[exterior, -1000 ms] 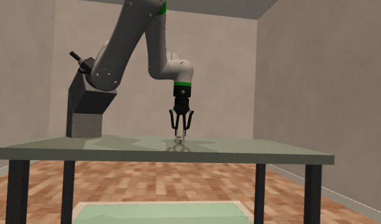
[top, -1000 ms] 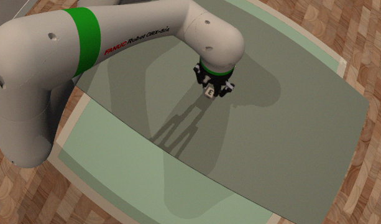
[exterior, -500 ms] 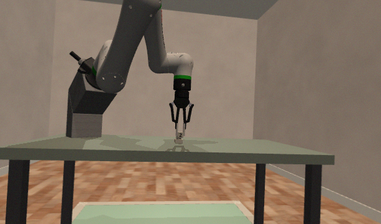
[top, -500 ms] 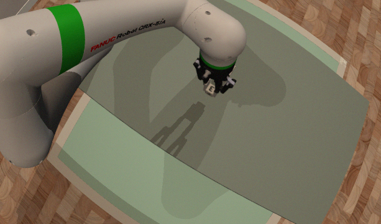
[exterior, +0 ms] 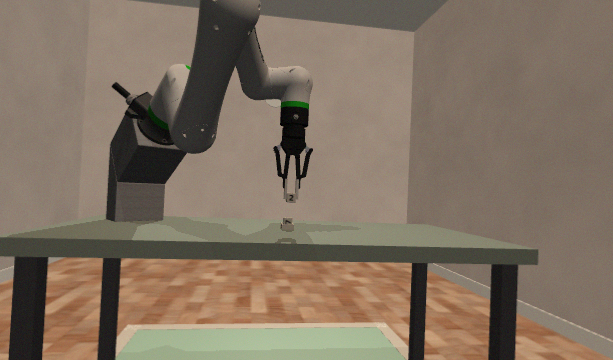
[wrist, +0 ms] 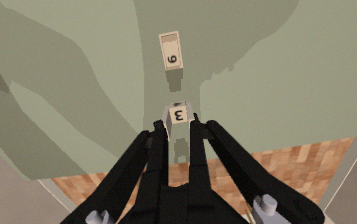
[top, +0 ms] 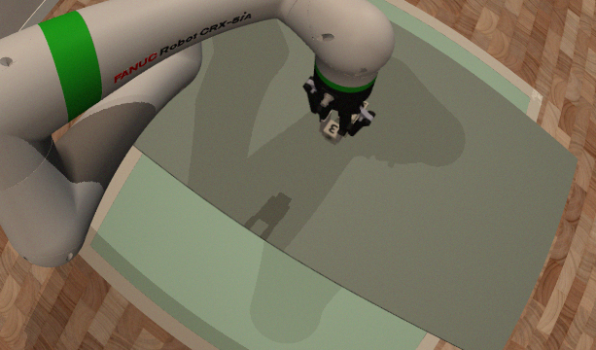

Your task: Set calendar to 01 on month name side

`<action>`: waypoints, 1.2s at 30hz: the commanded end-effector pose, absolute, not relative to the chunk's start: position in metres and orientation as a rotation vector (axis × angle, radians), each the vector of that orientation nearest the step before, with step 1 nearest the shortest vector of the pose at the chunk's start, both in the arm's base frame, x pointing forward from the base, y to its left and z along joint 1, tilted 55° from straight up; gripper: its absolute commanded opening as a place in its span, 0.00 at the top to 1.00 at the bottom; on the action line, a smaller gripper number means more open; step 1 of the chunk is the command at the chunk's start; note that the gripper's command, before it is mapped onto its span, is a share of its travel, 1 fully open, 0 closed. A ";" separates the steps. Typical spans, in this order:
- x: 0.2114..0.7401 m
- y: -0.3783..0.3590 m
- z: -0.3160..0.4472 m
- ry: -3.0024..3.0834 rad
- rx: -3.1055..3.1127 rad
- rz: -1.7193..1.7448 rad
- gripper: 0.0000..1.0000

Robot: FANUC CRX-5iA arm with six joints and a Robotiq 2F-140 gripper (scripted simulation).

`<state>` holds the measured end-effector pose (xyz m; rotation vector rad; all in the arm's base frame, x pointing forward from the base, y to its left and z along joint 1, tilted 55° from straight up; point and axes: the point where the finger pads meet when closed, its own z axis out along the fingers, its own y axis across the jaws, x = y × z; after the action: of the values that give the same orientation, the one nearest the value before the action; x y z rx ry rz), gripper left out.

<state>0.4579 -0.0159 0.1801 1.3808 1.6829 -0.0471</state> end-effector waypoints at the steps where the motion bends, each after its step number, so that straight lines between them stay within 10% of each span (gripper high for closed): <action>1: 0.456 -0.014 0.182 1.682 1.382 -0.049 0.84; 36: 0.461 0.083 0.106 1.671 1.395 -0.041 0.84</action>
<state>0.4600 0.0836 0.1072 1.3949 1.6709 -0.0413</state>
